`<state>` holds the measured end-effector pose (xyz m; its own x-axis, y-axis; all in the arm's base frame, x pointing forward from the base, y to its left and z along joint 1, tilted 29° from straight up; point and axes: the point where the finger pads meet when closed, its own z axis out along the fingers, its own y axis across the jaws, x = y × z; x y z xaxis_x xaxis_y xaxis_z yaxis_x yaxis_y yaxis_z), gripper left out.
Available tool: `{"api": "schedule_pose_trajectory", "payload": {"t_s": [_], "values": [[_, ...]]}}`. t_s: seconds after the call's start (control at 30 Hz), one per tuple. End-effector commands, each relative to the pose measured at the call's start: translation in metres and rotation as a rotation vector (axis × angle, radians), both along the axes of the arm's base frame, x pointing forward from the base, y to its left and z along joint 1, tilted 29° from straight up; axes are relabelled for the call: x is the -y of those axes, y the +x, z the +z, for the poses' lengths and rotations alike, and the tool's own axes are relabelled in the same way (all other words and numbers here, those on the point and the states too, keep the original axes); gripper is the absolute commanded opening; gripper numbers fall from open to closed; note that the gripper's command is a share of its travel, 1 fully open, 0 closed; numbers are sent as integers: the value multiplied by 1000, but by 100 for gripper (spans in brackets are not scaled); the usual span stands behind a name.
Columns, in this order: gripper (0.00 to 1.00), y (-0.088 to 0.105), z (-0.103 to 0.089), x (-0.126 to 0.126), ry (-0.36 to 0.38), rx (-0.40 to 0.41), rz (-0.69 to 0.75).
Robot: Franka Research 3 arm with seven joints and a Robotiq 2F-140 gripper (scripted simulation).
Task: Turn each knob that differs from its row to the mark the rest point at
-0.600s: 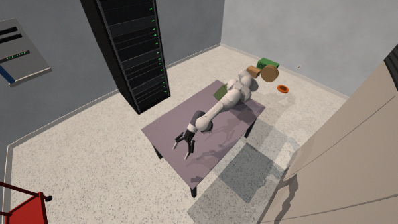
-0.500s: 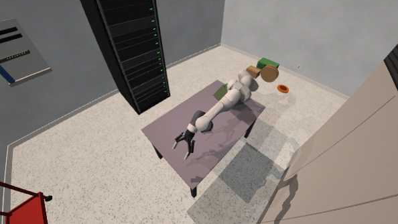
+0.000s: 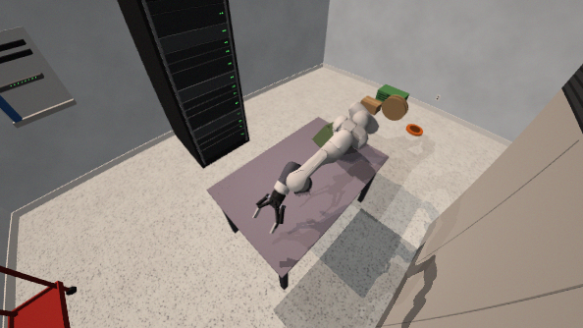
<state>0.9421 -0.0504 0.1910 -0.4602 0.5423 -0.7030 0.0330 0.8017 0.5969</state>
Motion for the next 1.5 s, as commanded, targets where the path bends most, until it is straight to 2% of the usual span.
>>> {"api": "schedule_pose_trajectory", "payload": {"t_s": [0.0, 0.07, 0.17, 0.4, 0.5, 0.53, 0.63, 0.73, 0.77, 0.9, 1.07, 1.1, 1.23, 1.33, 1.37, 1.47], "values": [[100, -1, 0, 0, -7, 0, 4], [100, -4, -4, 0, -47, 1, 27], [100, -16, -16, -2, -171, 3, 100], [100, -30, -28, -3, -294, 7, 179], [100, -30, -29, -3, -294, 7, 179], [100, -35, -34, -3, -344, 8, 213], [100, -41, -38, -3, -390, 10, 245], [100, -41, -38, -3, -390, 10, 245], [100, -47, -43, -4, -436, 13, 278], [100, -54, -49, -4, -493, 16, 321], [100, -55, -50, -4, -496, 16, 323], [100, -62, -56, -4, -552, 20, 366], [100, -70, -62, -5, -607, 25, 411], [100, -71, -62, -5, -610, 25, 414], [100, -77, -67, -5, -650, 29, 447], [100, -83, -71, -5, -689, 33, 481]]}}
